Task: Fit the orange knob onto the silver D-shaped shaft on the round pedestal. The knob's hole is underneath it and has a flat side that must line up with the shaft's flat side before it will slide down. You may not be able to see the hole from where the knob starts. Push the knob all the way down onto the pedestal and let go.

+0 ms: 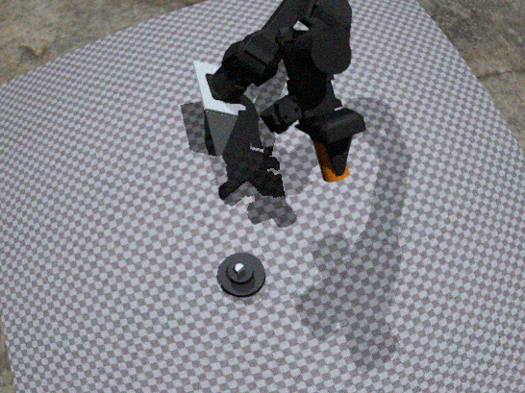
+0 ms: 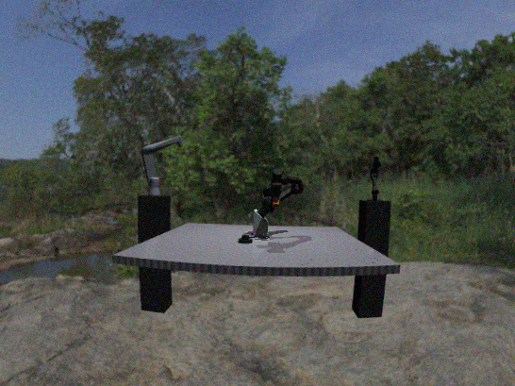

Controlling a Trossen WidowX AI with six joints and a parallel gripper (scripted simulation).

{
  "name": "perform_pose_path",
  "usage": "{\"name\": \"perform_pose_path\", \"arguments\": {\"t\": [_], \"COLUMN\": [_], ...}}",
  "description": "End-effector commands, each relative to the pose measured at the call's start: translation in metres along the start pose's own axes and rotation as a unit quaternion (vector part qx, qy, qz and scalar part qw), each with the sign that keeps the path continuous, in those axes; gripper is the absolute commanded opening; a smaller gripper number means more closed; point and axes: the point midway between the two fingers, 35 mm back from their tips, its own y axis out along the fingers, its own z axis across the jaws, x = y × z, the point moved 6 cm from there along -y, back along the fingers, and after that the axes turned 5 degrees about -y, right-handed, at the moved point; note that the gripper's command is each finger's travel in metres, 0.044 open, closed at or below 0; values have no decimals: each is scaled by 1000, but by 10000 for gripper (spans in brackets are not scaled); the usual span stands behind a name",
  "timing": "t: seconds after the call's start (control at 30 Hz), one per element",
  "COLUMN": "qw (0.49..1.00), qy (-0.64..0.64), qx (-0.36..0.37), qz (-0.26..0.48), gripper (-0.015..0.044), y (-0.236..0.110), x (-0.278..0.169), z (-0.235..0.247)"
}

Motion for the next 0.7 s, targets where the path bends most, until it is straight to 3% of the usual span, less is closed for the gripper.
{"name": "perform_pose_path", "arguments": {"t": [0.0, 0.67], "qw": [1000, 991], "qy": [-1, -5], "qx": [31, 133], "qz": [-1, -10], "gripper": [0, 0], "y": [-7, -17], "x": [0, 1], "z": [-1, -15]}}
